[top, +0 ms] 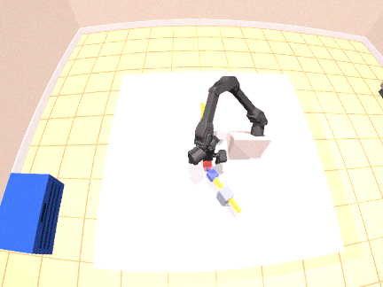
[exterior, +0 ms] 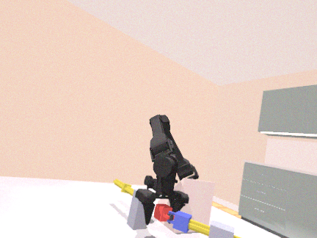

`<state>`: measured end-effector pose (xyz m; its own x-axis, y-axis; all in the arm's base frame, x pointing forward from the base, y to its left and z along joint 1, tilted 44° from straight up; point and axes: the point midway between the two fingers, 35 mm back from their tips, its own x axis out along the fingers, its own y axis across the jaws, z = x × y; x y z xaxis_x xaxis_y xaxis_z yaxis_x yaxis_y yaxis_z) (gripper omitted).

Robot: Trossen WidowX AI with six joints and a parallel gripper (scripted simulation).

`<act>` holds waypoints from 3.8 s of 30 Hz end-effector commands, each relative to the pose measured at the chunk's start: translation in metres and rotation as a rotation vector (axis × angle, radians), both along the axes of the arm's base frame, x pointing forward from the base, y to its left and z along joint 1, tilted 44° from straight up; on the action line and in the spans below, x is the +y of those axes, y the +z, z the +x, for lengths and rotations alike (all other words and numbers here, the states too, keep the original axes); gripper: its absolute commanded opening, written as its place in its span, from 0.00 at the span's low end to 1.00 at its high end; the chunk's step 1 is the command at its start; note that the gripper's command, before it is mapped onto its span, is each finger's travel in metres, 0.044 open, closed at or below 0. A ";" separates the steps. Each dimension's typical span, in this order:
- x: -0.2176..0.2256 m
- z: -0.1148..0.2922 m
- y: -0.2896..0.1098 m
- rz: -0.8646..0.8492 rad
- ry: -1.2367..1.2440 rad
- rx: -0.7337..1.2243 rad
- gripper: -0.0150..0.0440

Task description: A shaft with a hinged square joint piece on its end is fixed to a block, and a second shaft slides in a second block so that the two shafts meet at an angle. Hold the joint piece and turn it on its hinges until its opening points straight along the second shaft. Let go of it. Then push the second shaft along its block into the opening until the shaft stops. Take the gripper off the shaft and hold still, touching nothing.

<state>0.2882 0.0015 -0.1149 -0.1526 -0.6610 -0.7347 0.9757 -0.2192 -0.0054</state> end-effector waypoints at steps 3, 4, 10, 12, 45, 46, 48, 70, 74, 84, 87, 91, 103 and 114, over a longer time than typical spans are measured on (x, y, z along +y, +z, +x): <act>0.000 0.000 0.000 0.001 0.002 0.001 1.00; 0.000 0.000 0.000 0.001 0.002 0.001 1.00; 0.009 0.002 0.015 0.146 0.000 -0.027 1.00; 0.013 0.003 0.022 0.205 0.005 -0.041 1.00; 0.068 0.023 0.068 0.234 0.643 0.498 1.00; 0.070 0.023 0.070 0.234 0.668 0.522 1.00; 0.074 0.024 0.075 0.234 0.718 0.571 1.00; 0.113 0.025 0.119 0.236 1.153 1.040 1.00; 0.114 0.025 0.120 0.241 1.145 1.022 1.00; 0.094 0.024 0.124 0.290 0.981 0.821 1.00; 0.087 0.024 0.126 0.309 0.912 0.743 1.00; 0.077 0.023 0.128 0.333 0.819 0.642 1.00; 0.049 0.017 0.133 0.400 0.527 0.348 1.00; 0.024 0.010 0.138 0.454 0.248 0.094 1.00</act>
<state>0.3002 0.0305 0.0196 -0.1316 -0.3340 -0.9334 0.9720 0.1415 -0.1877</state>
